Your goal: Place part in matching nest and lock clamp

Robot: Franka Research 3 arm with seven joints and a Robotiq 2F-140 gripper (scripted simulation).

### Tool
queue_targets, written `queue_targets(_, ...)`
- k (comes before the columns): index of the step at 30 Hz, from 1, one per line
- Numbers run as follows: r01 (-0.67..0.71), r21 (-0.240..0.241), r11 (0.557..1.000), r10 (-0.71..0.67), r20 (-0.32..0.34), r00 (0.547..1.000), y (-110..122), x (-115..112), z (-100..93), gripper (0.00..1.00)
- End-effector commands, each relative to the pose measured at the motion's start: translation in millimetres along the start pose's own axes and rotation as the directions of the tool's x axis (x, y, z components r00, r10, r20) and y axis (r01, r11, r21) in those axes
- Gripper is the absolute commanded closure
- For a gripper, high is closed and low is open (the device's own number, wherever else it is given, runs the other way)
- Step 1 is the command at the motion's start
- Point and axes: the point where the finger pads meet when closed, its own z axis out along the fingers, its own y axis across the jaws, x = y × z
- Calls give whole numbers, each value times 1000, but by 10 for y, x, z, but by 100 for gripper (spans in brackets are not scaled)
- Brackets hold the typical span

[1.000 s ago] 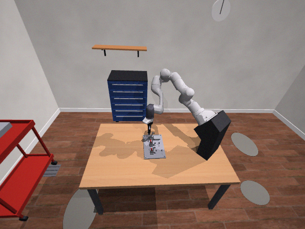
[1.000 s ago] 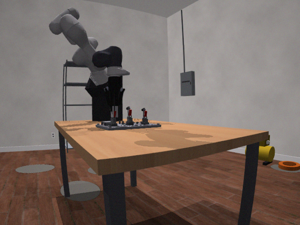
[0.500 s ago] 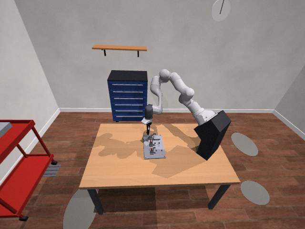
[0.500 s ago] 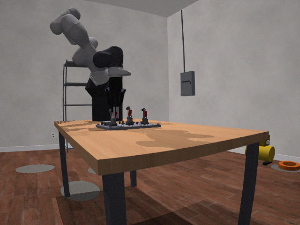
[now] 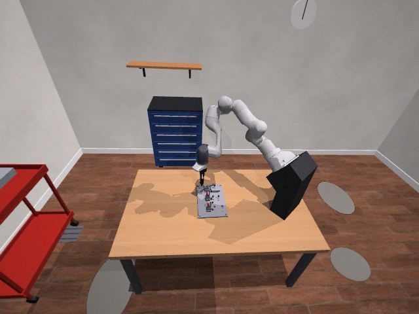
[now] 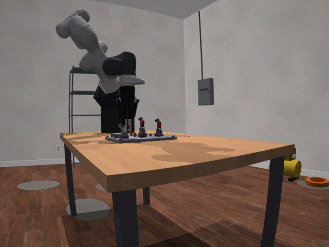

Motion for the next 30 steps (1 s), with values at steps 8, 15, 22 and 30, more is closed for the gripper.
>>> queue_targets(8,5,6,1000,-5,1,1000,-5,66,91,100)
queue_targets(15,5,6,1000,-5,1,1000,-6,89,132,100)
queue_targets(22,5,6,1000,-5,1,1000,-6,102,165,100)
queue_targets(30,5,6,1000,-5,1,1000,-6,108,180,100)
